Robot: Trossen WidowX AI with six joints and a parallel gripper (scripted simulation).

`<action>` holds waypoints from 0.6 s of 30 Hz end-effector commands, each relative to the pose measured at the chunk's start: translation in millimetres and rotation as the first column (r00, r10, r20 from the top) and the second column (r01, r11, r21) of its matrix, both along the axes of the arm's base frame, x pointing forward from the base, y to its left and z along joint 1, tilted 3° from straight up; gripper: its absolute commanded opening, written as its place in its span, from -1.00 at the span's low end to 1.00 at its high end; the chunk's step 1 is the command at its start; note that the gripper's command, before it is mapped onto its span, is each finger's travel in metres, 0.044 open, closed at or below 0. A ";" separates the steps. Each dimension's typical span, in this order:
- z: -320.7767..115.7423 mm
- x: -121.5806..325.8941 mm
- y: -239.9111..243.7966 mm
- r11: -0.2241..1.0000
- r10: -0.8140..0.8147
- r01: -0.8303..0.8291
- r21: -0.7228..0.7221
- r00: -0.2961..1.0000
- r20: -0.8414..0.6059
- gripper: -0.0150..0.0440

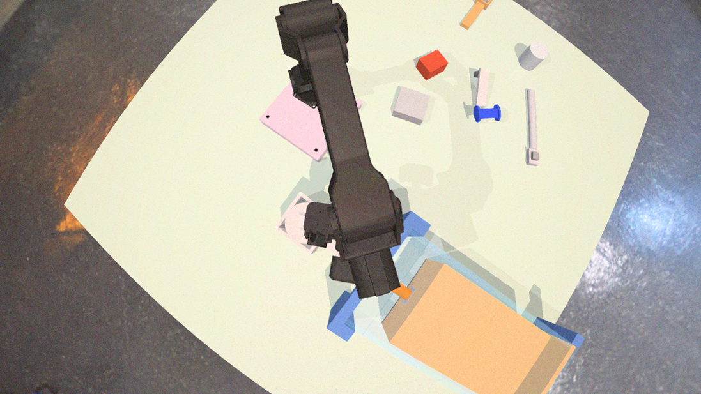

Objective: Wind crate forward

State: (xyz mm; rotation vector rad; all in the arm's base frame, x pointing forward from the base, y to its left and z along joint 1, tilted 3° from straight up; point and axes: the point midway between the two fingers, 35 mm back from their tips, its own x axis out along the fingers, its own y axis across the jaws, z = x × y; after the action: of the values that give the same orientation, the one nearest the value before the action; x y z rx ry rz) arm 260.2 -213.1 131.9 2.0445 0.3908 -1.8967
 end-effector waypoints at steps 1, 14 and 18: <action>-3.5 -9.8 15.1 0.999 0.004 -0.003 0.037 1.000 -0.027 -0.49; -4.0 -19.1 25.2 0.999 0.004 -0.003 0.038 1.000 -0.028 -0.49; -4.2 -22.2 28.0 0.999 0.004 -0.003 0.038 1.000 -0.028 -0.49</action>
State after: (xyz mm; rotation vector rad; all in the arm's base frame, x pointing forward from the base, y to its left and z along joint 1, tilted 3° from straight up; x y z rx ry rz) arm 246.3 -193.0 130.9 2.0461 0.4167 -1.9022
